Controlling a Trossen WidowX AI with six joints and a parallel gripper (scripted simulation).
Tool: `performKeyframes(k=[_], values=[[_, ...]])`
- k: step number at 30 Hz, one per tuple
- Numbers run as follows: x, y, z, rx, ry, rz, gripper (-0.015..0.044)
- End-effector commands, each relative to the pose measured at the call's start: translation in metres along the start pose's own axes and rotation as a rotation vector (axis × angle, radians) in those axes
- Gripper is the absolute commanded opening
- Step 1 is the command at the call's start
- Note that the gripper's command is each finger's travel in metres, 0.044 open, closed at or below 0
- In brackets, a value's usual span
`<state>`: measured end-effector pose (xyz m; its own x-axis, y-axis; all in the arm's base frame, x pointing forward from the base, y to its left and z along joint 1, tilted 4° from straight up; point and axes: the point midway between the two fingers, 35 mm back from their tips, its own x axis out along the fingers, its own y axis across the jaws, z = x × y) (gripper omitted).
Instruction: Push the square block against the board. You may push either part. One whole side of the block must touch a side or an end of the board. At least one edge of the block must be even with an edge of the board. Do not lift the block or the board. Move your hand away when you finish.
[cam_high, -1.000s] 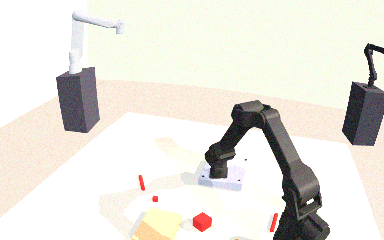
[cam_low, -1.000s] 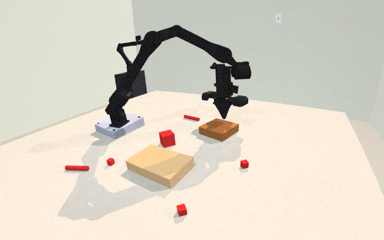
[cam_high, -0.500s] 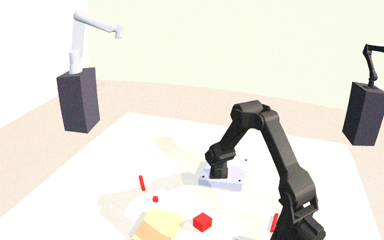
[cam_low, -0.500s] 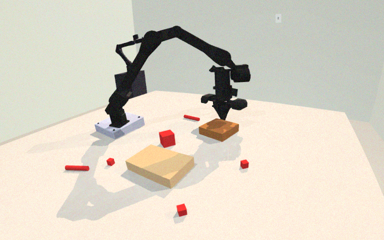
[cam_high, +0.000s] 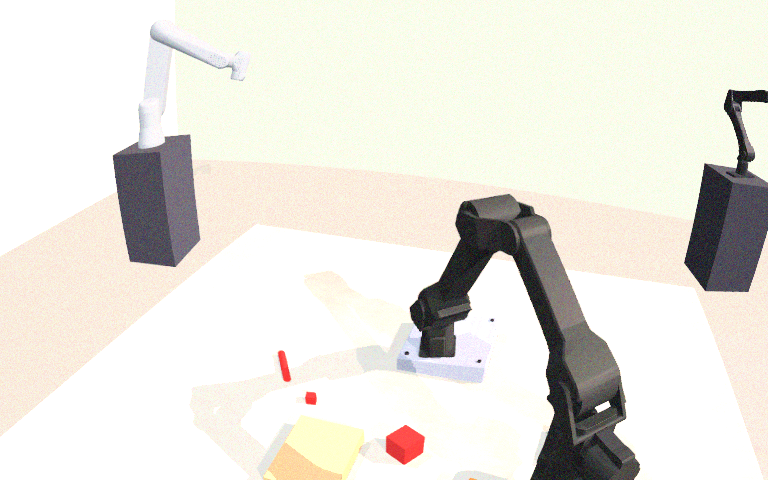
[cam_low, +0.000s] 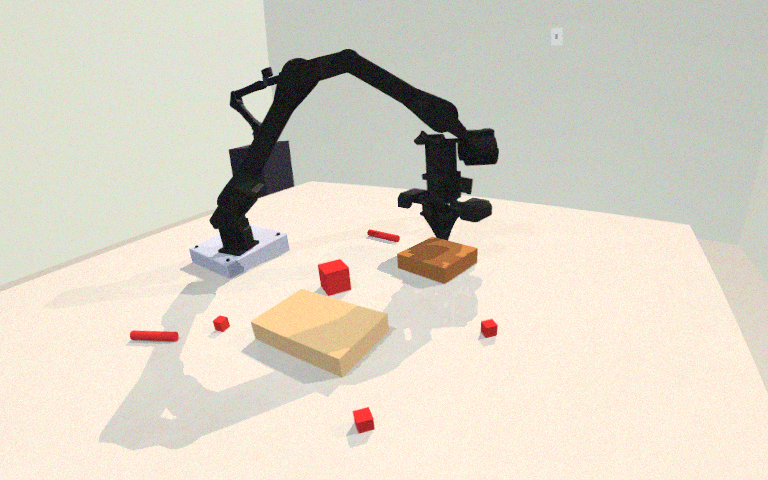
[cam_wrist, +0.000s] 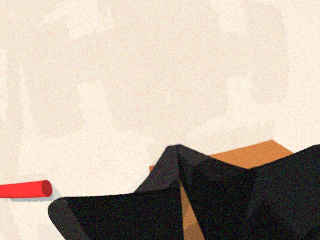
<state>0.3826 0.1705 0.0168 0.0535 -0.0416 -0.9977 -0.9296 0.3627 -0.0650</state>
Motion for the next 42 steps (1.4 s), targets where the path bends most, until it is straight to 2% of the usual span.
performKeyframes(k=[1,42], values=[[0.003,0.000,-0.008,0.000,0.012,0.003,0.0000],[0.002,-0.002,-0.048,0.000,0.015,0.003,0.0000]])
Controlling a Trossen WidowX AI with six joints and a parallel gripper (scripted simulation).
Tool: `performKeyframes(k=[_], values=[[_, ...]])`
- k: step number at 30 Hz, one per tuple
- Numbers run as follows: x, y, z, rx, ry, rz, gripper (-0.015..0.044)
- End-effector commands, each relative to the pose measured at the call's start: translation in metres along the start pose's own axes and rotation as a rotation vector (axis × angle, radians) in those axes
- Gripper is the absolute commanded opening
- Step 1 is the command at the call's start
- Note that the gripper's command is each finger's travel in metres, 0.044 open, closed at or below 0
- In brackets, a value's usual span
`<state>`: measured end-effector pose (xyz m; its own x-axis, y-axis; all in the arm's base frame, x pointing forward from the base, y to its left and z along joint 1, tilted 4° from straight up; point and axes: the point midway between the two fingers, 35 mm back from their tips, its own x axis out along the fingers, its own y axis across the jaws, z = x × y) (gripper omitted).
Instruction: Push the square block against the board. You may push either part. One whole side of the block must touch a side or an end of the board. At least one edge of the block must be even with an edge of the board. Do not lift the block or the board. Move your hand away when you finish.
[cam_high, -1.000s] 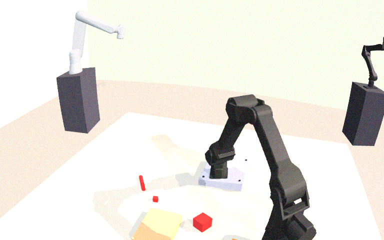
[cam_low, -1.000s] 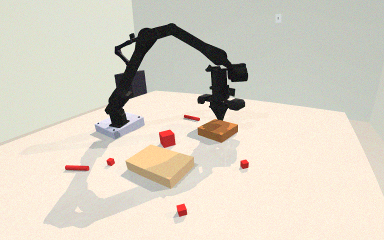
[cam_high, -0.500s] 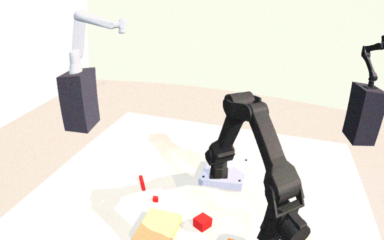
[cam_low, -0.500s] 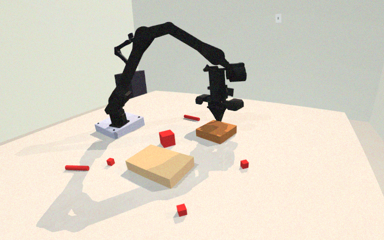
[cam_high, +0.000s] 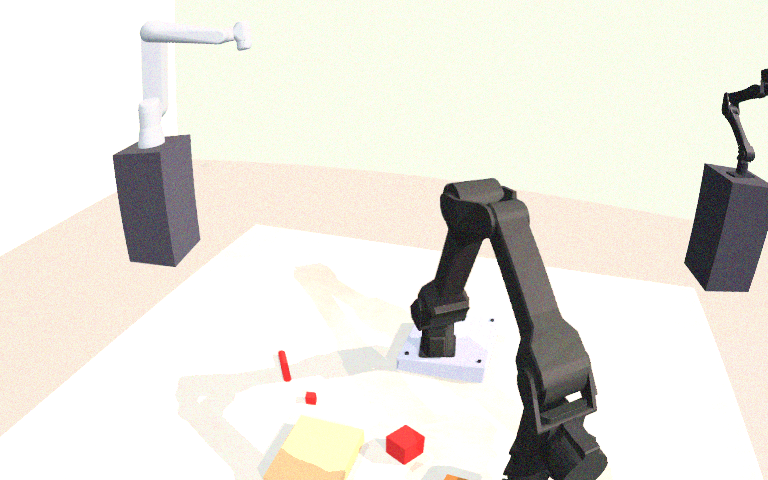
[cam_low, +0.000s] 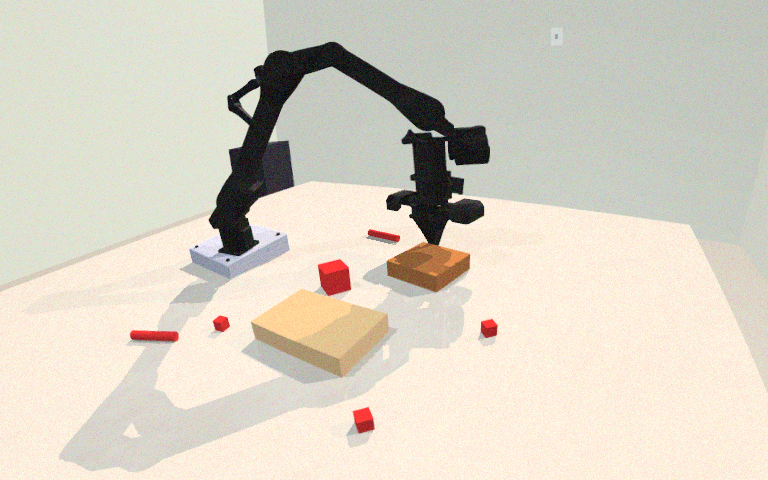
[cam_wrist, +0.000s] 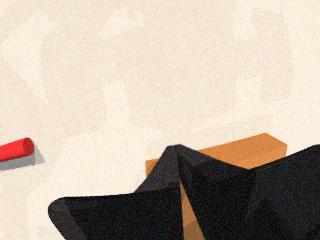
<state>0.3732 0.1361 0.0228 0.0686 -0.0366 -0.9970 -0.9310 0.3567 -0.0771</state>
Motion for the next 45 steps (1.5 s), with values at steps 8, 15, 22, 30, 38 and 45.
performKeyframes(k=[8,15,22,30,38,45], values=[[0.007,0.001,-0.020,0.006,0.026,0.015,0.0000],[0.007,0.001,-0.022,0.006,0.026,0.015,0.0000],[0.007,-0.001,-0.012,0.006,0.025,0.015,0.0000],[0.007,-0.002,0.002,0.006,0.024,0.015,0.0000],[0.008,-0.002,0.015,0.006,0.023,0.015,0.0000],[0.008,-0.002,0.027,0.006,0.022,0.015,0.0000]])
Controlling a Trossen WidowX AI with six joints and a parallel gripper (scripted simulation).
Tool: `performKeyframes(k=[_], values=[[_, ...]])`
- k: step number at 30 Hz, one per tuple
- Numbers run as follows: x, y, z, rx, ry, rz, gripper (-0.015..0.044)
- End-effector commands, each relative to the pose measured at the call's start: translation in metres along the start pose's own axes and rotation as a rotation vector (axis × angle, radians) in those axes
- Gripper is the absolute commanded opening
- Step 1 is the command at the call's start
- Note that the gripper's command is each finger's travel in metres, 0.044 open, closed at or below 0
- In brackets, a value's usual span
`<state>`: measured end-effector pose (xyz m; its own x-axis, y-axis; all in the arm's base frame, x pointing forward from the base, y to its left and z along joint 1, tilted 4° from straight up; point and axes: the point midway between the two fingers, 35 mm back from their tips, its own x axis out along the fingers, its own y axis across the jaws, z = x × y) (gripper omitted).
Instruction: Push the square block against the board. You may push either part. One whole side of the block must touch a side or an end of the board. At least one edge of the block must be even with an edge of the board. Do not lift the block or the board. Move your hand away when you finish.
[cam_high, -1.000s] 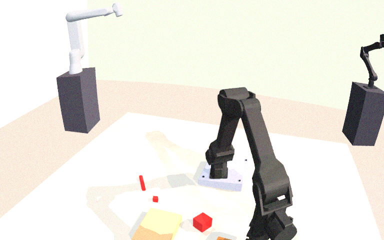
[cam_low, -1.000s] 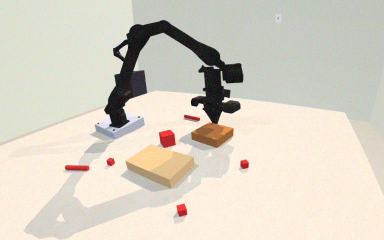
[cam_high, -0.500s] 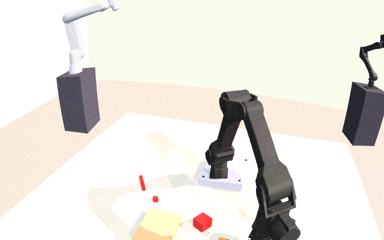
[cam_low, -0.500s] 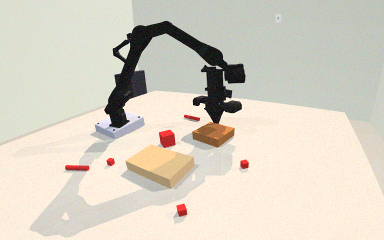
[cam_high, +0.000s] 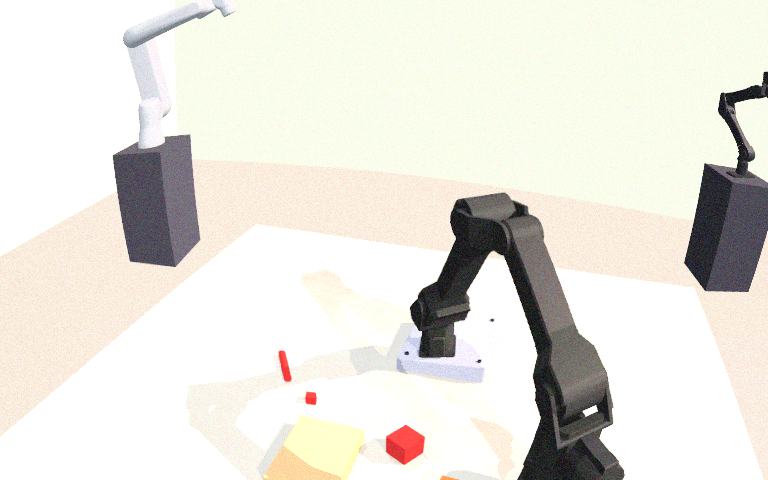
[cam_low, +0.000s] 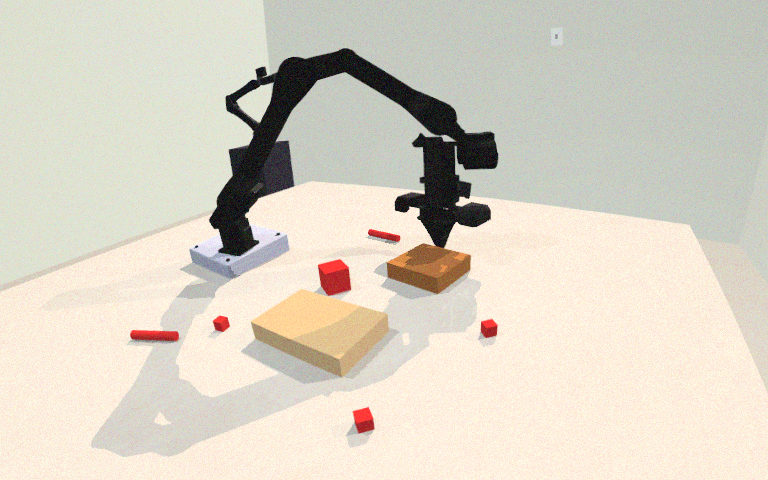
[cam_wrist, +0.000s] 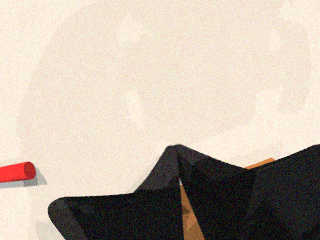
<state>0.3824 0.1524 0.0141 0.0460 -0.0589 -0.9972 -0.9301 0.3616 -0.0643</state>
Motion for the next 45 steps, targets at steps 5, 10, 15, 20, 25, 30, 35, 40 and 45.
performKeyframes(k=[5,10,15,20,25,30,35,40,45], values=[[0.000,0.001,0.016,0.001,-0.007,0.002,0.0000],[-0.027,0.000,0.012,0.000,-0.004,0.000,0.0000],[-0.055,0.000,0.011,0.001,-0.007,0.002,0.0000],[-0.055,0.001,0.005,-0.014,-0.007,0.002,0.0000],[-0.055,0.004,-0.005,-0.048,-0.006,0.002,0.0000],[-0.003,0.004,-0.005,-0.048,-0.006,0.002,0.0000],[0.000,0.004,-0.005,-0.048,-0.006,0.002,0.0000],[0.000,0.003,-0.008,-0.048,-0.005,0.002,0.0000],[0.000,0.003,-0.012,-0.048,-0.005,0.002,0.0000]])
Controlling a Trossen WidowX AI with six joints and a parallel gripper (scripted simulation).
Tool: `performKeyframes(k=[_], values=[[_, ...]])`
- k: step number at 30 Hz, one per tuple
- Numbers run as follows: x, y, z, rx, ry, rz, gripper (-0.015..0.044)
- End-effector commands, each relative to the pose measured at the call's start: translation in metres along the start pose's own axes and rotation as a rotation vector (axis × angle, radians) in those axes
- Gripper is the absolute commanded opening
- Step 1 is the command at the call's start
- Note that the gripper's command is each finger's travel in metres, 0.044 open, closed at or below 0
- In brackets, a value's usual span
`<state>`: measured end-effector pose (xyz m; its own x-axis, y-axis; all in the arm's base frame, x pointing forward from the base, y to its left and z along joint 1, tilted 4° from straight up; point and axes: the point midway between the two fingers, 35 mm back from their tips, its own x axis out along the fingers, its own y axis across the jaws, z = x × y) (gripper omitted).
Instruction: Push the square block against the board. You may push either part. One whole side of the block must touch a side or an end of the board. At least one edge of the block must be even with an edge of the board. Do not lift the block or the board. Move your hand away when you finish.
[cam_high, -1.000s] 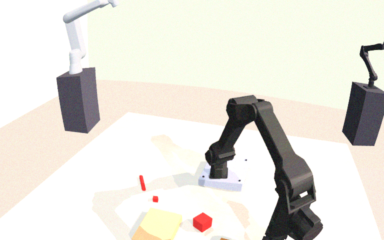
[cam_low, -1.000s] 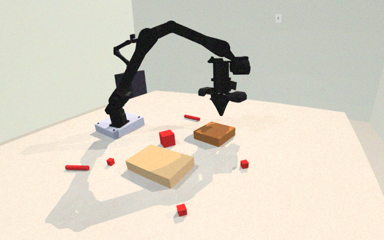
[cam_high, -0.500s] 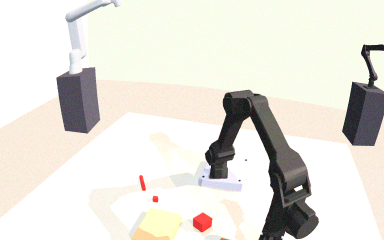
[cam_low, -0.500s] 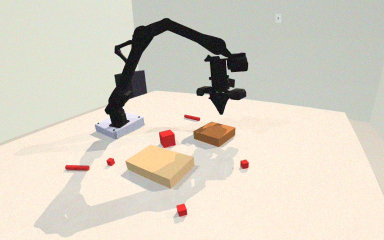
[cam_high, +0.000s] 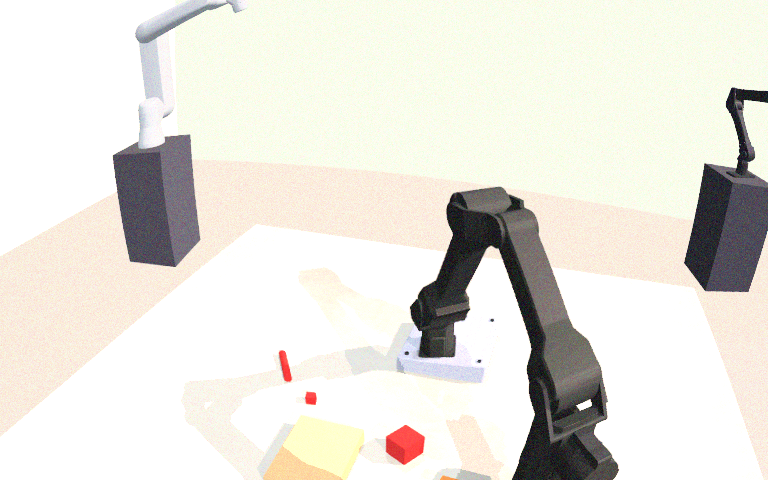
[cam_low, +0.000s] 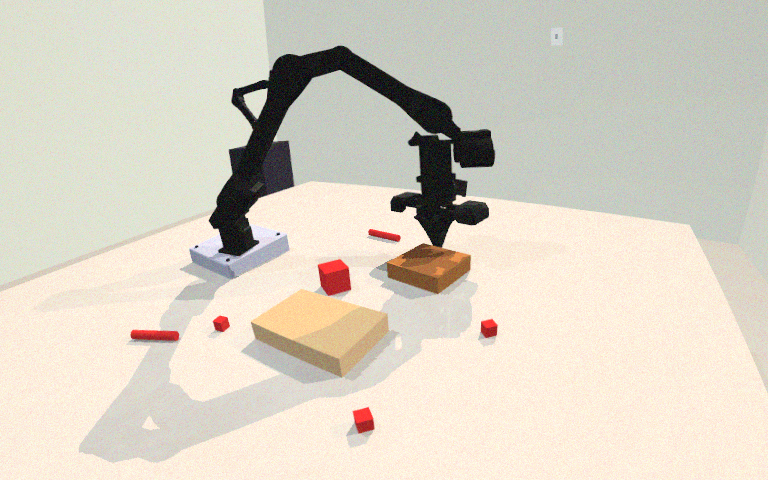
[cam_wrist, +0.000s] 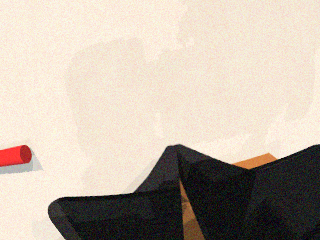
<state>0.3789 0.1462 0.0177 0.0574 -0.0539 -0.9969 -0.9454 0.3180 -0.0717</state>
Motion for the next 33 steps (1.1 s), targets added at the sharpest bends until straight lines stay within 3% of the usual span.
performKeyframes(k=[1,33], values=[[0.003,0.002,-0.006,-0.002,0.003,0.011,0.0000],[0.003,-0.001,-0.037,-0.002,0.006,0.011,0.0000]])
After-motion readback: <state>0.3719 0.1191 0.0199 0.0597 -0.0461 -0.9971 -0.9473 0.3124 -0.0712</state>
